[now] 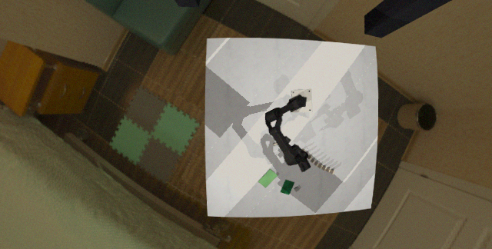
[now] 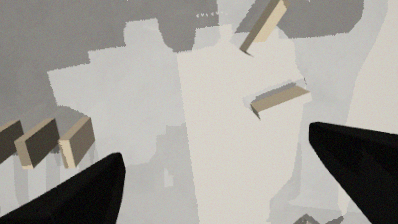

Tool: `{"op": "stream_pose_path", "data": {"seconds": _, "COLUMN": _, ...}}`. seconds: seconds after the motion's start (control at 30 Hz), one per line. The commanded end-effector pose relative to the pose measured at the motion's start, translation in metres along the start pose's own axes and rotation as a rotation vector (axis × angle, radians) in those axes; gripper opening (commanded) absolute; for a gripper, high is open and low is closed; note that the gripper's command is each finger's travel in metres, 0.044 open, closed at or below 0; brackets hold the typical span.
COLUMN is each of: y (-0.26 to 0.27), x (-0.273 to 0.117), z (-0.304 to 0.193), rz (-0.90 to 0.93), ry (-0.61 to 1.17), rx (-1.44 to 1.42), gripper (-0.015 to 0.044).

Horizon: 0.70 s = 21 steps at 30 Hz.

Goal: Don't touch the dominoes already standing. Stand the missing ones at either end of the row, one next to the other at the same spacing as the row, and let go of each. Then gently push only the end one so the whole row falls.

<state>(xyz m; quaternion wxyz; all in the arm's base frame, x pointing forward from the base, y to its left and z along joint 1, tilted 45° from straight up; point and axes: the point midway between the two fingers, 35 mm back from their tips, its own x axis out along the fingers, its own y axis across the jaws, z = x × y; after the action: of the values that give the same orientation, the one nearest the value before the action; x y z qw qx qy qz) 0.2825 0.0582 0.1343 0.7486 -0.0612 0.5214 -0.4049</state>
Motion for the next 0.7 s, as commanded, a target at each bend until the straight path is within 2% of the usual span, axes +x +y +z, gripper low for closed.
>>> {"op": "stream_pose_path", "data": {"seconds": 0.0, "y": -0.066, "x": 0.024, "z": -0.004, "rz": 0.006, "ry": -0.020, "rx": 0.874, "gripper": 0.0440}}
{"op": "stream_pose_path", "data": {"seconds": 0.23, "y": -0.091, "x": 0.039, "z": -0.019, "rz": 0.006, "ry": -0.030, "rx": 1.323, "gripper": 0.0440}}
{"op": "stream_pose_path", "data": {"seconds": 0.67, "y": -0.092, "x": 0.039, "z": -0.019, "rz": 0.006, "ry": -0.030, "rx": 1.328, "gripper": 0.0440}}
